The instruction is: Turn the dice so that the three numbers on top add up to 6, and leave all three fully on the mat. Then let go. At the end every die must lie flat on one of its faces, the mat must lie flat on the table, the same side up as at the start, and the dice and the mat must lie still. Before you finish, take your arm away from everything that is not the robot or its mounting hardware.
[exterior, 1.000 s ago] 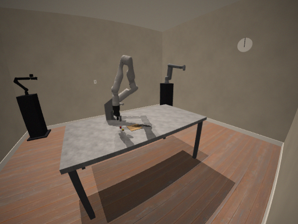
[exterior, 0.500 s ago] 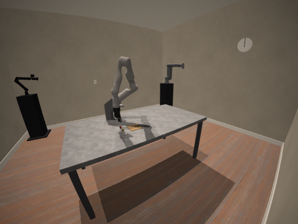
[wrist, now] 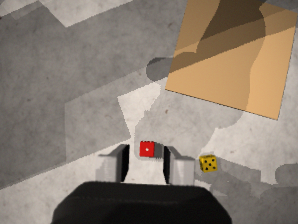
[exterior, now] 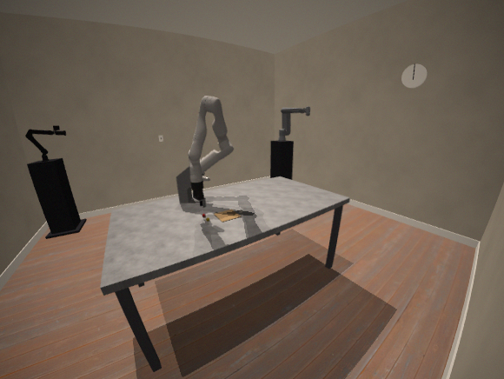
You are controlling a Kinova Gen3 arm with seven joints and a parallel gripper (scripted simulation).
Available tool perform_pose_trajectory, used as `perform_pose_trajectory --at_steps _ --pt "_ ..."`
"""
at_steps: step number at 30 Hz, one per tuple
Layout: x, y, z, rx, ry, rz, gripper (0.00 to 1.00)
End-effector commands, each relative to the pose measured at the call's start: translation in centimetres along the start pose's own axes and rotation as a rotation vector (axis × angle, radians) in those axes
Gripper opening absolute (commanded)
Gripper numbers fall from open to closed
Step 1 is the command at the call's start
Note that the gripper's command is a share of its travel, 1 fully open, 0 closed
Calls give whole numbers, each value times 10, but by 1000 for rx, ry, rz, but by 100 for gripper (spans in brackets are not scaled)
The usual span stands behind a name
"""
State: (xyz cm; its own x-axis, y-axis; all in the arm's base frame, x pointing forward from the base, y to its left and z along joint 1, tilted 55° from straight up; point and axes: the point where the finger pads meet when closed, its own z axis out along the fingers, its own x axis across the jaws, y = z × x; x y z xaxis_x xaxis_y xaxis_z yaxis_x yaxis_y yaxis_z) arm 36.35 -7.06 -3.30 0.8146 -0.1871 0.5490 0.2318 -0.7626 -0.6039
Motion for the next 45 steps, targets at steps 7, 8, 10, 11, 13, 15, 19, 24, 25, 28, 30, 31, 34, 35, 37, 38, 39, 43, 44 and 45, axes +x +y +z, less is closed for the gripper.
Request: perform_pose_trajectory --at_steps 7,8,10,11,13,15,19,24,25,28,30,31,34,35,37,38,39,43,44,45 --pt "0 1 0 -1 1 0 64" --pt "0 1 0 -1 1 0 64" --pt "0 1 0 -1 1 0 64" --pt "0 1 0 -1 1 0 64" --pt "0 1 0 -2 1 0 64" --pt "0 1 0 -2 1 0 64" --pt "0 1 3 -2 1 0 64" --pt "0 1 7 -2 1 0 64" --pt "0 1 8 -2 1 0 64" --pt "0 1 12 -2 1 0 64" --pt "0 1 15 -2 1 0 64" --pt "0 1 15 -2 1 0 64" --pt "0 1 18 -2 1 0 64" --pt "0 1 19 -2 1 0 64" --pt "0 1 23 -2 1 0 64" --pt "0 1 24 -2 1 0 64" --pt "0 1 26 -2 1 0 64" --pt "0 1 32 -2 1 0 64" --pt "0 1 34 -2 1 0 64" --pt "0 1 35 -2 1 0 64"
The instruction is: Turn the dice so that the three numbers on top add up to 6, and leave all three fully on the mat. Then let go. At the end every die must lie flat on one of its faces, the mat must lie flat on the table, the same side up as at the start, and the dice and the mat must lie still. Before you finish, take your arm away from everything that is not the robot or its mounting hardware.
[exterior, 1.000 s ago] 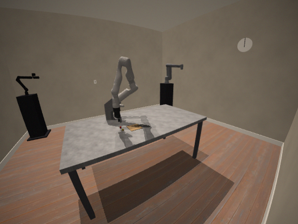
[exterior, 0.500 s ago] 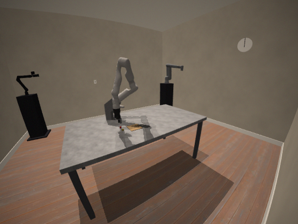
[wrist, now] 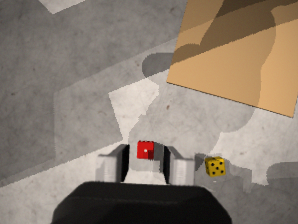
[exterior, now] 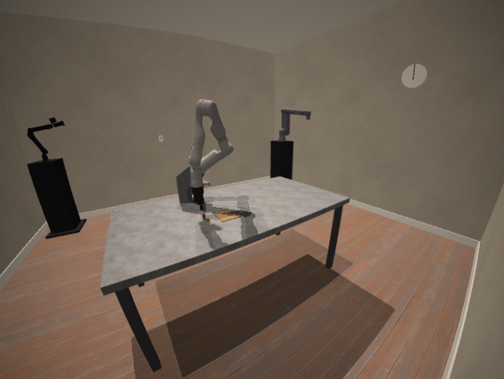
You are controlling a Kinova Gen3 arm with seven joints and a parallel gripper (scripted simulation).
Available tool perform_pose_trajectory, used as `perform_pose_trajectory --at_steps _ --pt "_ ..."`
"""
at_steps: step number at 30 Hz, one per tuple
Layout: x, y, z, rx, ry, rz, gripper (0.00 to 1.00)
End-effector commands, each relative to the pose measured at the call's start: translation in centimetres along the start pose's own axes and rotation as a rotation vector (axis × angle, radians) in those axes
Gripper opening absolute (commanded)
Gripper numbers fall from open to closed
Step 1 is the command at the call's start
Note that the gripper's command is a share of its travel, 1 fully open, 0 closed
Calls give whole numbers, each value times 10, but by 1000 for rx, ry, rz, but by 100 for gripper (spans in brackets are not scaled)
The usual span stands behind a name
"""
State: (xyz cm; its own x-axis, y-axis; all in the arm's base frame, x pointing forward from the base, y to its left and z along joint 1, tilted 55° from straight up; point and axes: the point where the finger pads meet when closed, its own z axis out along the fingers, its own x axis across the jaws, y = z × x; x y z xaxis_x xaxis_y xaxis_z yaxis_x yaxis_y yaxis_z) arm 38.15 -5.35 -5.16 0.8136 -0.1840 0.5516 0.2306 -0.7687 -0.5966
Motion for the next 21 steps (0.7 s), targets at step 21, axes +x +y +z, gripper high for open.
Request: perform_pose_trajectory --at_steps 21 --pt "-1 -2 20 7 0 4 64"
